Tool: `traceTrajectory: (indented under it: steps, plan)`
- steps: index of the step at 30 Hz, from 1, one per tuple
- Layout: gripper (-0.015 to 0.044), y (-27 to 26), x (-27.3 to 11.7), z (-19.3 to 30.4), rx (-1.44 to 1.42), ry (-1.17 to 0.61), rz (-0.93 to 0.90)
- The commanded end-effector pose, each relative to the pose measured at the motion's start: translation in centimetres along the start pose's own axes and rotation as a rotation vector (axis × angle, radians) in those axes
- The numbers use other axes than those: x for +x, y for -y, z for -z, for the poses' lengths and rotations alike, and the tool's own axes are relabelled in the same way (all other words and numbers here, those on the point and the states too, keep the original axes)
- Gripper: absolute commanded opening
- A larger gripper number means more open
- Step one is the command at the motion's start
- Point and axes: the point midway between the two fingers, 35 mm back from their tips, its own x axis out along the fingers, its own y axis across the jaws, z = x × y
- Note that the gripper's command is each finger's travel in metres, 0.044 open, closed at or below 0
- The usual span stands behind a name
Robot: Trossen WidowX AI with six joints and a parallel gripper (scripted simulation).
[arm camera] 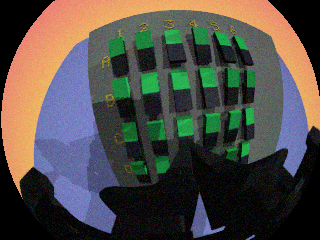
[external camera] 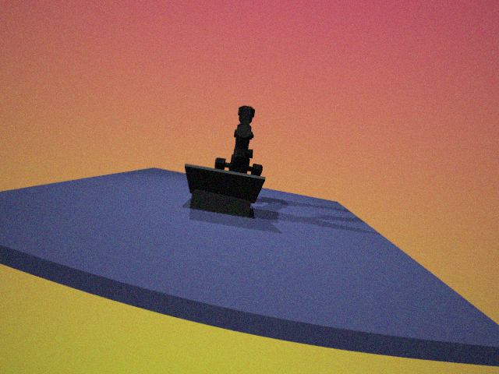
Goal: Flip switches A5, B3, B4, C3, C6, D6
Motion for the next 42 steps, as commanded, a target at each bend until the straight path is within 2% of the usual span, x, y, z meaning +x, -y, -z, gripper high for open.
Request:
traceTrajectory:
  steps: [1, 42]
  plan:
    - [0.0000, 0.05, 0.07, 0.13, 0.003, -0.003, 0.003]
    - [0.0000, 0.05, 0.62, 0.15, 0.003, -0.002, 0.003]
